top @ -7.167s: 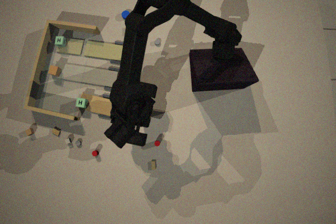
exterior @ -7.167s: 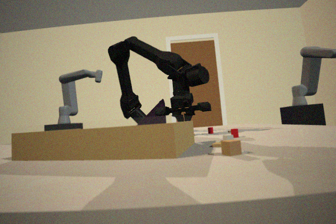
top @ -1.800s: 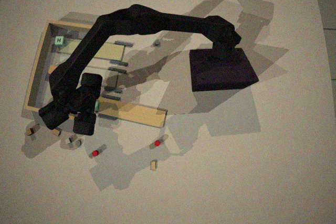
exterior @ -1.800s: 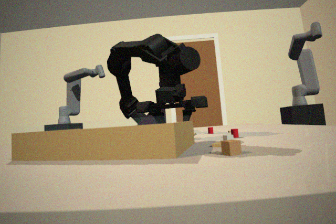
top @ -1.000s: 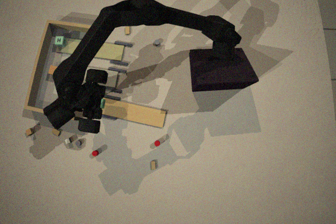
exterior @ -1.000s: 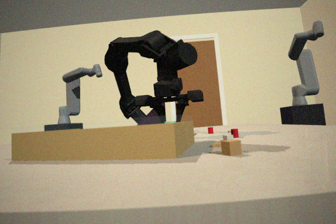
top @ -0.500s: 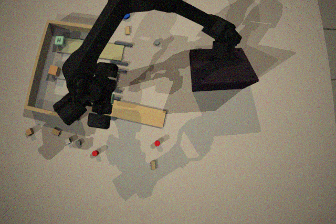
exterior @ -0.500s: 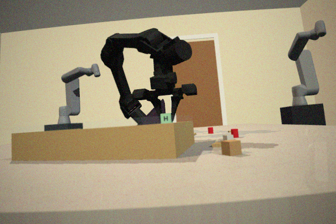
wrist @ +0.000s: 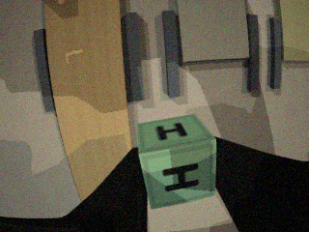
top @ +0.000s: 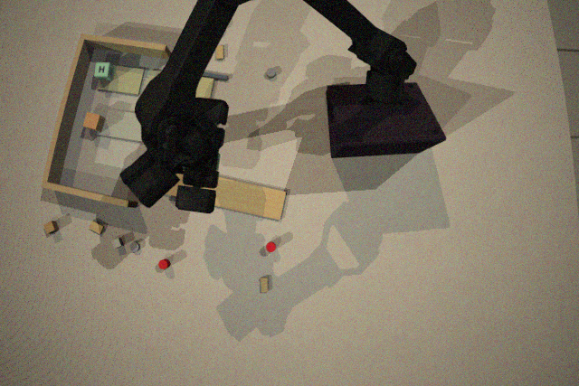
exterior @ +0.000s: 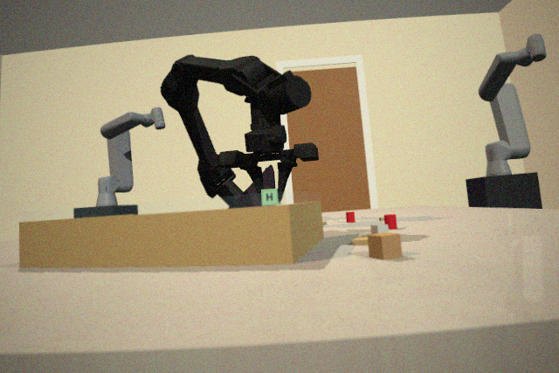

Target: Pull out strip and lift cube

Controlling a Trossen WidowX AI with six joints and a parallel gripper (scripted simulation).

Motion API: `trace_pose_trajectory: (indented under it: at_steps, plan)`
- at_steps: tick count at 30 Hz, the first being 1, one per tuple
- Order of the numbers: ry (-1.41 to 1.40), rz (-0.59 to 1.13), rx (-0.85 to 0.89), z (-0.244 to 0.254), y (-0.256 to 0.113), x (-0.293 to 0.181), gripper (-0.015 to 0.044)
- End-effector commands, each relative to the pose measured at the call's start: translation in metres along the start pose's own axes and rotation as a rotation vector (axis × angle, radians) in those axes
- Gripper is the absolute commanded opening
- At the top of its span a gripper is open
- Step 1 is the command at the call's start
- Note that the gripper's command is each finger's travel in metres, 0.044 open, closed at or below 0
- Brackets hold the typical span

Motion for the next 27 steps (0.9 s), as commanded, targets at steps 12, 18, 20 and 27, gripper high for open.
trace_pose_trajectory:
  at_steps: [12, 18, 20, 27]
  plan:
    - [0.004, 0.002, 0.003, -0.016, 0.002, -0.044, 0.0000]
    - [0.003, 0.002, 0.004, -0.015, -0.025, -0.043, 0.0000]
    - [0.003, 0.002, 0.004, -0.015, -0.033, -0.044, 0.0000]
    - [0.003, 0.002, 0.004, -0.015, -0.034, -0.044, 0.0000]
Point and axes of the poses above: the point midway between the two fingers, 35 mm back from their tips, its own y axis out along the fingers, its own z axis across the jaws, x = y × z, the point moved 3 cm from there along -y, back along the fingers, and after that the axes turned 9 degrees about -y, right-handed, at the moved point
